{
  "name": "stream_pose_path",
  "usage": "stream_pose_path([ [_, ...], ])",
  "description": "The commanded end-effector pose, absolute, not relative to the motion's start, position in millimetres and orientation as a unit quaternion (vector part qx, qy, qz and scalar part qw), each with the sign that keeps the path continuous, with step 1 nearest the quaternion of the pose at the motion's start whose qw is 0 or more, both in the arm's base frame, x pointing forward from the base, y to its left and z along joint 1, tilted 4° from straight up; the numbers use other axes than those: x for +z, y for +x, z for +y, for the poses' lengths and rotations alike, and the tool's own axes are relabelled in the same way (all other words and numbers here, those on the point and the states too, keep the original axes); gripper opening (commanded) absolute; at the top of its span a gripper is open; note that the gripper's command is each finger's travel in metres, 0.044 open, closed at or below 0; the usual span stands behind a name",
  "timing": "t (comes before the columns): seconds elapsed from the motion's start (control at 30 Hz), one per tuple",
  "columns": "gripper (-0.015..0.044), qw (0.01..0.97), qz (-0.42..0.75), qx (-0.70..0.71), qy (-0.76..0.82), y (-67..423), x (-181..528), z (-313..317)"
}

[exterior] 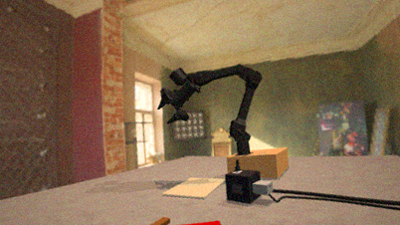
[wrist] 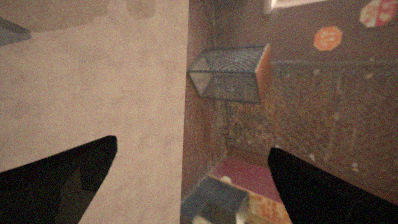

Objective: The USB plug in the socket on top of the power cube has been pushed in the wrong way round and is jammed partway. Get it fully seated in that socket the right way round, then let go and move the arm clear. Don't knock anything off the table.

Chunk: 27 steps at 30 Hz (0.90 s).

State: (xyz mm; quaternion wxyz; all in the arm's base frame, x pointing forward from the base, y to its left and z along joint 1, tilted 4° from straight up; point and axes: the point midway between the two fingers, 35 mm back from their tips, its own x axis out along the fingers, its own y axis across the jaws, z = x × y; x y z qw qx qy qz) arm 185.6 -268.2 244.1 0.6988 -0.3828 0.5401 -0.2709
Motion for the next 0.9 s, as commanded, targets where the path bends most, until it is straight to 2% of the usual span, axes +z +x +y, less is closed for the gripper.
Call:
stream_pose_path([
  [0.0, 0.044, 0.723, 0.536, -0.172, -0.4, 233.0, 222.4, -237.5],
  [0.2, 0.044, 0.732, 0.52, 0.02, -0.44, 305.9, 182.6, -152.8],
  [0.4, 0.044, 0.688, 0.519, 0.203, -0.464, 337.7, 143.3, -50.2],
  [0.57, 0.044, 0.62, 0.52, 0.335, -0.482, 333.4, 113.8, 37.0],
  [0.73, 0.044, 0.533, 0.522, 0.442, -0.498, 303.7, 88.6, 116.6],
  [0.87, 0.044, 0.504, 0.523, 0.468, -0.503, 288.7, 81.9, 139.5],
])
